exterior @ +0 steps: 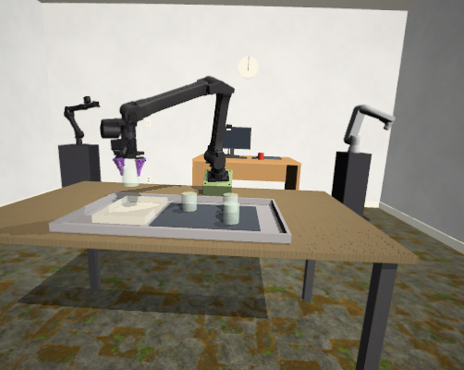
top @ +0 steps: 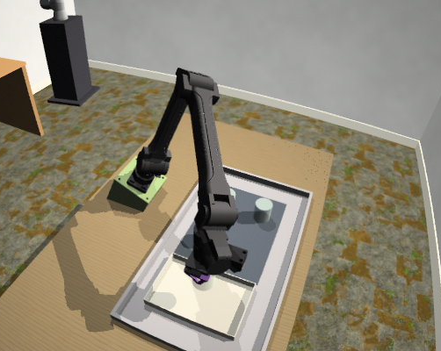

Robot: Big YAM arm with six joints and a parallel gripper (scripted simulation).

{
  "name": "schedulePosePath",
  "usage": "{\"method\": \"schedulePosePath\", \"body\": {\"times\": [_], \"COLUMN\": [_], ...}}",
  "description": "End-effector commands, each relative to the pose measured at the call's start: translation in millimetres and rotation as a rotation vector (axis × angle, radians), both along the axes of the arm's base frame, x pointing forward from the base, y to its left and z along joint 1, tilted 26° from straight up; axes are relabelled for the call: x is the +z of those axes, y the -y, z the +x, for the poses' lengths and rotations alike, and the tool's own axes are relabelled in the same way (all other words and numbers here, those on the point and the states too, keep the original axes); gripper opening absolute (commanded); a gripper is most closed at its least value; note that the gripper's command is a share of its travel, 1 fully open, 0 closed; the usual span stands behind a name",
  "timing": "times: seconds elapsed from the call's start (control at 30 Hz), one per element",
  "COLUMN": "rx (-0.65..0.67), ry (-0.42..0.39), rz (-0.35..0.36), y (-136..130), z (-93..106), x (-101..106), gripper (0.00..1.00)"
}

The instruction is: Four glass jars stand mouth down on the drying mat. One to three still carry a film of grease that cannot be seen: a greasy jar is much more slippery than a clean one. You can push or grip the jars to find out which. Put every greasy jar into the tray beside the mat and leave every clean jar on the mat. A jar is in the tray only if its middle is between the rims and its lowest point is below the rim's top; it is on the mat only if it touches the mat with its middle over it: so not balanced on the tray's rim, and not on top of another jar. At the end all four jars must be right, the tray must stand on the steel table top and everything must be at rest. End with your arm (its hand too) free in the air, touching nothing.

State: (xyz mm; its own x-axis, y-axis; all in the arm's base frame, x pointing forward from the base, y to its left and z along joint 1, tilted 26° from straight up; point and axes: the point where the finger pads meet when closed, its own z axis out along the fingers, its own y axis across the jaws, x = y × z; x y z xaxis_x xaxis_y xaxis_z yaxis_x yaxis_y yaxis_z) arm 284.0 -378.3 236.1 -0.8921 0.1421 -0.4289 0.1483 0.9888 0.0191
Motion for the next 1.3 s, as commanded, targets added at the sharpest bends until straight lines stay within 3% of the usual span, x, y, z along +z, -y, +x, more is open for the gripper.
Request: {"method": "schedulePosePath", "body": {"times": [0.0, 0.67, 1.07, 1.1, 1.27], "rx": [-0.002, -0.002, -0.002, -0.002, -0.002], "ry": [0.006, 0.006, 0.006, 0.006, 0.006], "rz": [-0.006, -0.006, -0.006, -0.006, -0.006], "y": [2, 4, 5, 0, 0], "z": [9.8, 30.2, 34.7, 34.7, 34.7], "x": [-5, -48, -57, -70, -70], "gripper": [0.0, 0.0, 0.0, 0.0, 0.0]}}
